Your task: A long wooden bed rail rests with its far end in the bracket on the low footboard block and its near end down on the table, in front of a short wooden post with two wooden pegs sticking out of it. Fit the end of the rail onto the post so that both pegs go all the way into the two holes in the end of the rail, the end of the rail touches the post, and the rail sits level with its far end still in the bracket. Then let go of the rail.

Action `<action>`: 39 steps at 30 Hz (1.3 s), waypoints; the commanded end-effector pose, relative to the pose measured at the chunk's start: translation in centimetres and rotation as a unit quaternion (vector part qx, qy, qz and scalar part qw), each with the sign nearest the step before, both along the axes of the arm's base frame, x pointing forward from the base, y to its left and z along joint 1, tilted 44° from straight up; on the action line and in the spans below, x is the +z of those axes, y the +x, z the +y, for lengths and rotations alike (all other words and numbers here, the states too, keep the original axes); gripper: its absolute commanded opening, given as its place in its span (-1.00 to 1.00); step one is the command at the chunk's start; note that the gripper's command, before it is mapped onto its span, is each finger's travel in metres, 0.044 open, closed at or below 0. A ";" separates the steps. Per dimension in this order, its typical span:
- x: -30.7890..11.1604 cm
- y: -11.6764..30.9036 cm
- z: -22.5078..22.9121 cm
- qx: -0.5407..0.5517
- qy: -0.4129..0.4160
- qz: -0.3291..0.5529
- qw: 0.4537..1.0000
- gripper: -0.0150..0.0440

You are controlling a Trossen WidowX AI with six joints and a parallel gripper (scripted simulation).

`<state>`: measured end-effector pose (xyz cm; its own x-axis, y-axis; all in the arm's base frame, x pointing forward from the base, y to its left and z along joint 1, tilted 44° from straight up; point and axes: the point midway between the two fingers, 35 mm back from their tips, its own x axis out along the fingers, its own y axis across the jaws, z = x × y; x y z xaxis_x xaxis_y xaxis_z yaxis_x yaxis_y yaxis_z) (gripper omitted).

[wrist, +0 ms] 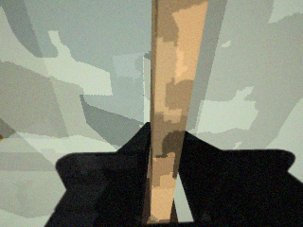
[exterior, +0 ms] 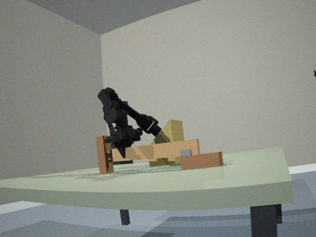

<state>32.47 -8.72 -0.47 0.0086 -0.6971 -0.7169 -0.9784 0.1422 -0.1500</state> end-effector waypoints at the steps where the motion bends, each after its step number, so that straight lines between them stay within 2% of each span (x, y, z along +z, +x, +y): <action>1: 0.4 0.1 -0.1 0.002 0.000 -0.003 1.000 -0.49; 39: 1.2 -0.2 -0.9 0.002 0.000 -0.003 1.000 -0.49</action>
